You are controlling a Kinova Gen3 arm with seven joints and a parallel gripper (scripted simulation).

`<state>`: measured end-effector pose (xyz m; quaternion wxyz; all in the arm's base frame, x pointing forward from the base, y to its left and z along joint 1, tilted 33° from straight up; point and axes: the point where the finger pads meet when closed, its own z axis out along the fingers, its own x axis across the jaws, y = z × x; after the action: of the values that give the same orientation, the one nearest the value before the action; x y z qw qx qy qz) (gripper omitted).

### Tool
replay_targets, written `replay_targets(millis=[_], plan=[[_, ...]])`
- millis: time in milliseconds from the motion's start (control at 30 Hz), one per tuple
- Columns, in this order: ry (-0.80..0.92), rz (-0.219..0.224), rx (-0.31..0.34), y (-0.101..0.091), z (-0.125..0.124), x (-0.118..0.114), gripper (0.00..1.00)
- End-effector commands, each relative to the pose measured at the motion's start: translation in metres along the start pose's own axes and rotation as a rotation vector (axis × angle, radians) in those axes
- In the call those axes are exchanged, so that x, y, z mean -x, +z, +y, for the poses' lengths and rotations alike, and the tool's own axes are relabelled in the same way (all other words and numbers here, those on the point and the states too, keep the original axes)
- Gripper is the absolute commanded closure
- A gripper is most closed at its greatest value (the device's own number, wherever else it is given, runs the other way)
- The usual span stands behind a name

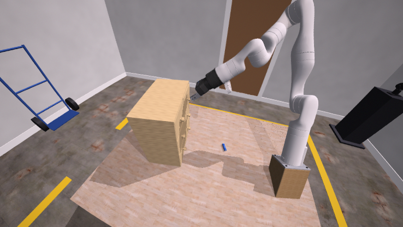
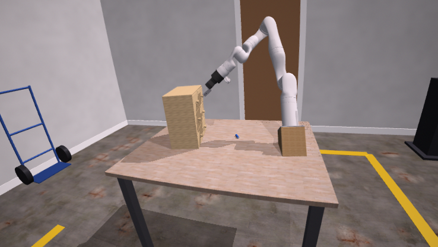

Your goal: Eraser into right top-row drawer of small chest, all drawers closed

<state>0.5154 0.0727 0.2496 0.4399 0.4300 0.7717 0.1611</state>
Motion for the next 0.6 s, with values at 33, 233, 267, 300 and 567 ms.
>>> replay_targets(millis=[33, 233, 267, 300, 567], plan=[[0.0, 0.0, -0.002, 0.0, -0.001, 0.0, 1.0], [0.0, 0.0, -0.002, -0.007, -0.007, 0.0, 1.0], [0.0, 0.0, -0.002, -0.011, -0.01, 0.0, 1.0], [0.0, 0.0, -0.002, -0.011, -0.01, 0.0, 1.0], [0.0, 0.0, -0.002, -0.035, -0.03, 0.0, 1.0]])
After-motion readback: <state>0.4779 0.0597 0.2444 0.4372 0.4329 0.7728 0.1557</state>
